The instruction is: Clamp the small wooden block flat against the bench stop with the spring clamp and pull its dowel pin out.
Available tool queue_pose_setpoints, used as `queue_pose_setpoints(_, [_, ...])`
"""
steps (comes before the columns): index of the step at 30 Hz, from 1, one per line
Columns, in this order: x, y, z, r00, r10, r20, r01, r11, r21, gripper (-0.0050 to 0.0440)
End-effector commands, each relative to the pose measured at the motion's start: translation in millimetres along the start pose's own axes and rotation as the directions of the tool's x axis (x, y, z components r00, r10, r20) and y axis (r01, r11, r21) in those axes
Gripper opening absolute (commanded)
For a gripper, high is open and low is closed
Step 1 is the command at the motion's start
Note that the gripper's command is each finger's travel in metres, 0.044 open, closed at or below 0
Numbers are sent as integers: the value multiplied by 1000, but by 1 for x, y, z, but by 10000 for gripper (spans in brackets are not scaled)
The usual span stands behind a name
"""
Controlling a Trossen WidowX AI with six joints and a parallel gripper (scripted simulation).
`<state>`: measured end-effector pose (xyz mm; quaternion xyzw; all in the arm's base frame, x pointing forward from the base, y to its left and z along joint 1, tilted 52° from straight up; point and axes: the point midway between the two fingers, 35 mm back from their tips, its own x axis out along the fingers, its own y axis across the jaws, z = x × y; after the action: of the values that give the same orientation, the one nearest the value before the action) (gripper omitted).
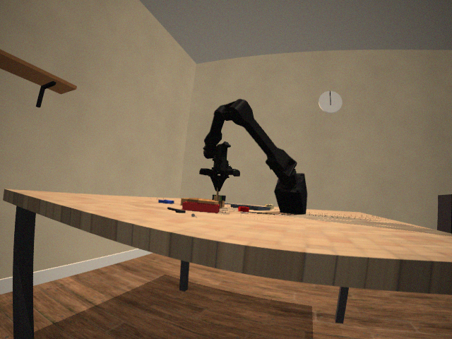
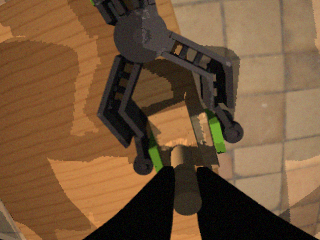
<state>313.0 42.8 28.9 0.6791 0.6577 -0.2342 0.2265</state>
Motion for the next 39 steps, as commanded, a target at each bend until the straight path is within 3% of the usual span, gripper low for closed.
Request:
queue_pose_setpoints(1, [-2,0,0,1000,4,1,-4,993,119,0])
queue_pose_setpoints(17, [-2,0,0,1000,4,1,-4,932,362,0])
queue_pose_setpoints(26, [-2,0,0,1000,4,1,-4,938,345,0])
queue_pose_setpoints(39, [-3,0,0,1000,4,1,-4,985,172,0])
